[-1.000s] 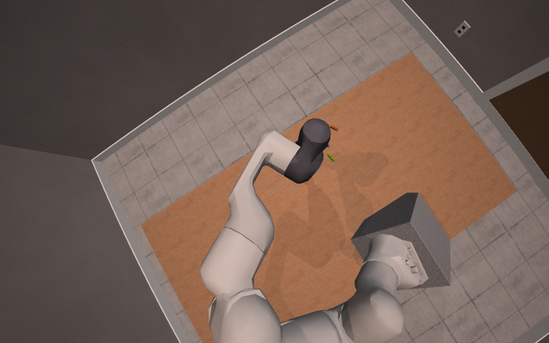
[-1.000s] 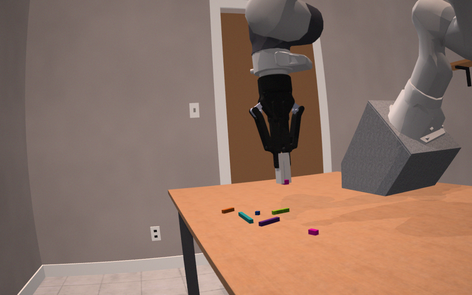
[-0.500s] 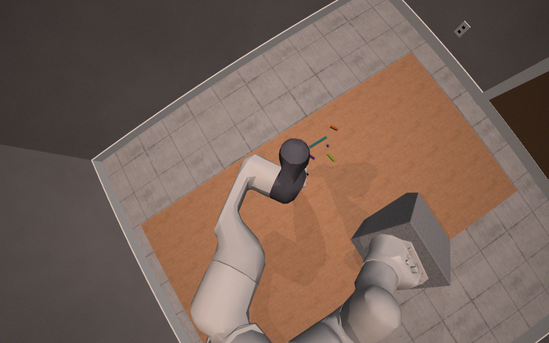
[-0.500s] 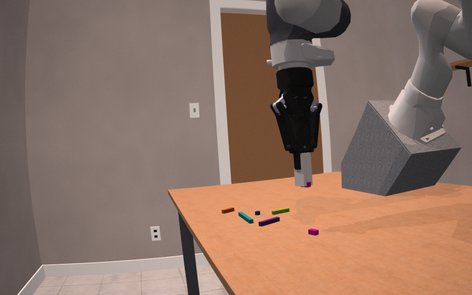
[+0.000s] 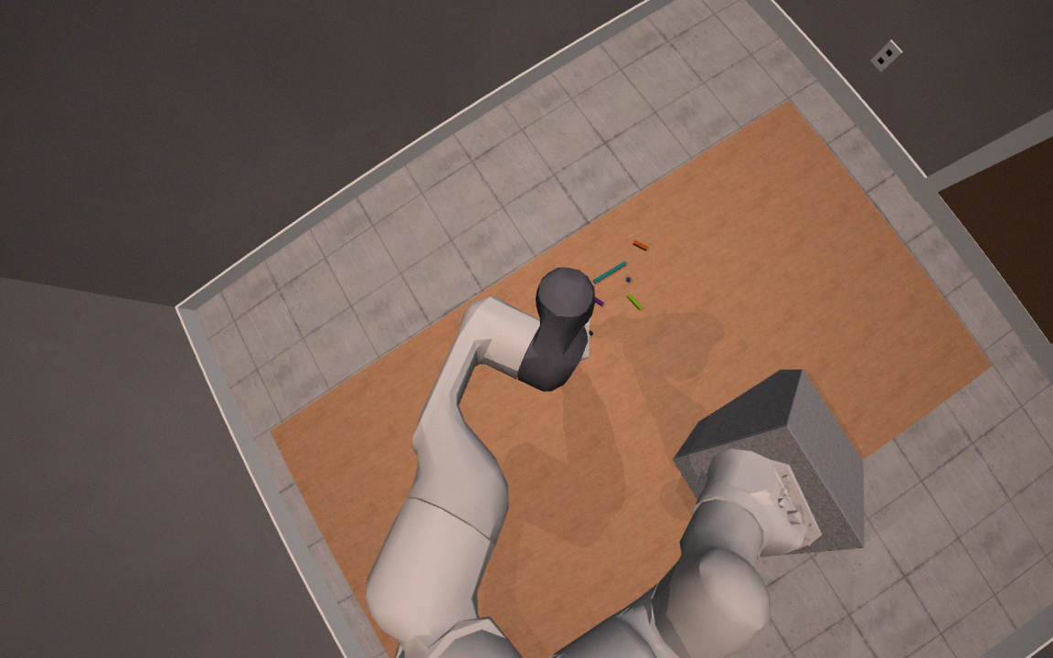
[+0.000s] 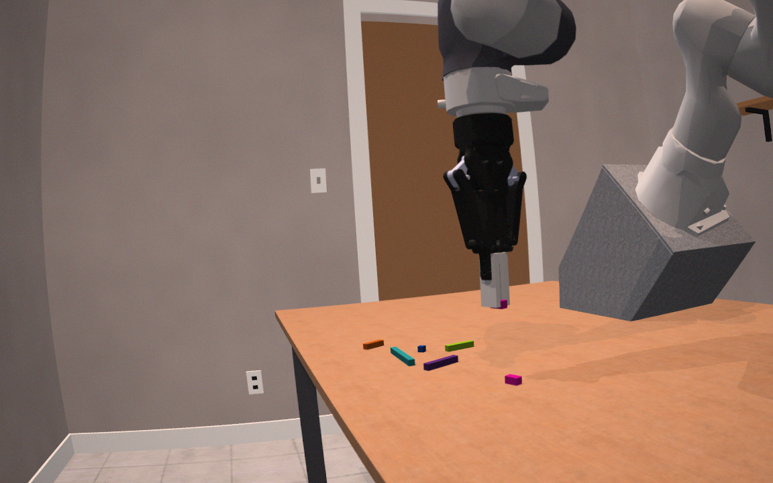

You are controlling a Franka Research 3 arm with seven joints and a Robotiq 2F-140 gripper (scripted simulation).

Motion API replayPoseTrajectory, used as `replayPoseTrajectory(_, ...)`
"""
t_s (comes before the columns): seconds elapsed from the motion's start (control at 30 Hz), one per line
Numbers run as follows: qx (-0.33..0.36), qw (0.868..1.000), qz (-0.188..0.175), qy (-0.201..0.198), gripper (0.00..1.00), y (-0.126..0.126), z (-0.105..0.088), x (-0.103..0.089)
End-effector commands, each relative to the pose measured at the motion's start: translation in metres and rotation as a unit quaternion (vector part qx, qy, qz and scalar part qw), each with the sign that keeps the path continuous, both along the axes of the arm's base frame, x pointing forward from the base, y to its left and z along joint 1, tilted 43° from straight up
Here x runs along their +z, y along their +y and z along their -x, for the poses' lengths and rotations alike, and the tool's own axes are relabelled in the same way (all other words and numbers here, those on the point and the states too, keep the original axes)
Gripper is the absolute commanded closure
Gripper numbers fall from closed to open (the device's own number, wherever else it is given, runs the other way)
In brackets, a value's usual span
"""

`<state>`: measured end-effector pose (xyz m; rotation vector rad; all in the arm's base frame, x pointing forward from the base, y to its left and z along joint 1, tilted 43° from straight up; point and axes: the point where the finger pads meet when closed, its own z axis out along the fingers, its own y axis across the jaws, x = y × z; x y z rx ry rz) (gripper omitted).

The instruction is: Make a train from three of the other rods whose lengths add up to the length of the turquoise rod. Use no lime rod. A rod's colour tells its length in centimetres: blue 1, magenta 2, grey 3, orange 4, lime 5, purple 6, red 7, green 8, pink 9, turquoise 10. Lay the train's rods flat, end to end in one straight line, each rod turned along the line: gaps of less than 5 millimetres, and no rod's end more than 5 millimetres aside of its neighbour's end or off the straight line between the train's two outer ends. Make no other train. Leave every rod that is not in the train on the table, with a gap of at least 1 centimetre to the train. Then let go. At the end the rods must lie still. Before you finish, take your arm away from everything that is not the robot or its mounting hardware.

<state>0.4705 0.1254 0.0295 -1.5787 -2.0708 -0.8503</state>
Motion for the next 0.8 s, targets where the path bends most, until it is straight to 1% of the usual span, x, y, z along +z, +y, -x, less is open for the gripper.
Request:
replayPoseTrajectory(0.0, 0.007, 1.000, 0.002, -0.007, 0.97, 0.006, -0.001, -0.007)
replayPoseTrajectory(0.27, 0.007, 1.000, 0.002, -0.007, 0.97, 0.028, -0.002, -0.031)
replayPoseTrajectory(0.33, 0.007, 1.000, 0.002, -0.007, 0.97, 0.028, -0.002, -0.031)
replayPoseTrajectory(0.57, 0.007, 1.000, 0.002, -0.007, 0.97, 0.047, -0.004, -0.052)
replayPoseTrajectory(0.77, 0.007, 1.000, 0.002, -0.007, 0.97, 0.055, -0.004, -0.061)
